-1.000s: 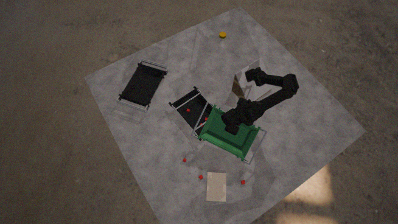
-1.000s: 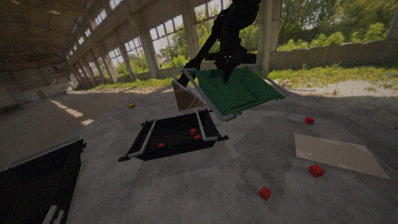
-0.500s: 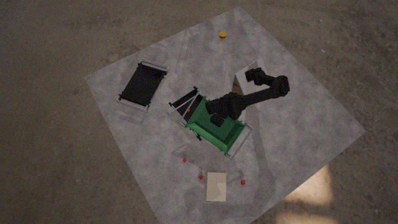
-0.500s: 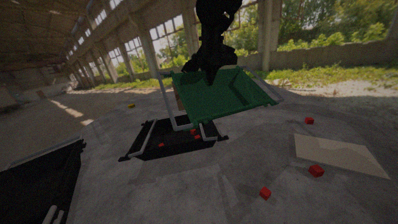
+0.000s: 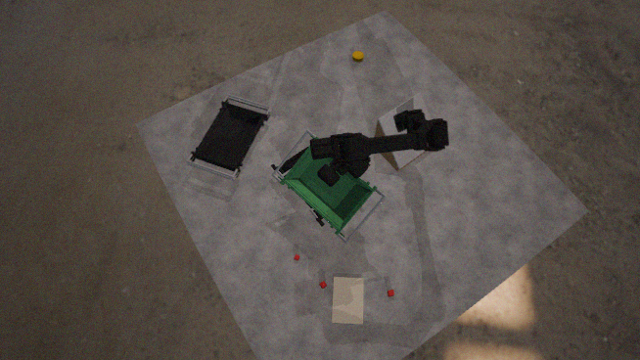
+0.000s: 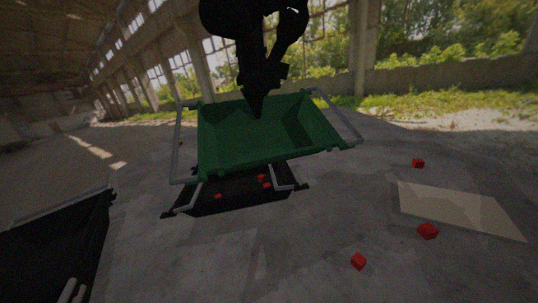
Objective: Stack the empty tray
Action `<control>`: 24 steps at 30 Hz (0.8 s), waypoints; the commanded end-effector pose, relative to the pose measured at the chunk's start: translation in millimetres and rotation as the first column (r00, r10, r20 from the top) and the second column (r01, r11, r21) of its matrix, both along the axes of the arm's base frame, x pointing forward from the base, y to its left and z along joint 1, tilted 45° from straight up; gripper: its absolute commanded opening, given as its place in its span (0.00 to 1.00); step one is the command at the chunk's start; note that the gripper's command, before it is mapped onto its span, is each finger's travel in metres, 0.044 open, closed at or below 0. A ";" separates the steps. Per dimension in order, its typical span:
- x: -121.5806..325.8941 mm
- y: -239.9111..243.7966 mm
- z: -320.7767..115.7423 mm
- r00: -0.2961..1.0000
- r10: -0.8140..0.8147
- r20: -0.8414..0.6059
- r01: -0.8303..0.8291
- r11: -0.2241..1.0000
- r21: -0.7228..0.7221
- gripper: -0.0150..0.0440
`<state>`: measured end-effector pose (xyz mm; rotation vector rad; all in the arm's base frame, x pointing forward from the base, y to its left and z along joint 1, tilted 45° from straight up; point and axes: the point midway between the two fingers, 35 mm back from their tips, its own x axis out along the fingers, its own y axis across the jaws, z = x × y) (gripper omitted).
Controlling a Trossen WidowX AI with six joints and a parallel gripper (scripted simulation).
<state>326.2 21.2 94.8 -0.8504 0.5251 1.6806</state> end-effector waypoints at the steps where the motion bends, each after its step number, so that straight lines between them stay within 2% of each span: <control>1: 7.1 -18.8 -7.5 0.999 -0.044 0.002 0.044 0.999 0.014 0.25; 13: 8.2 -62.4 -44.3 0.988 -0.139 -0.067 0.143 0.988 0.056 0.25; 24: 8.0 -64.8 -46.4 0.987 -0.144 -0.071 0.148 0.987 0.058 0.25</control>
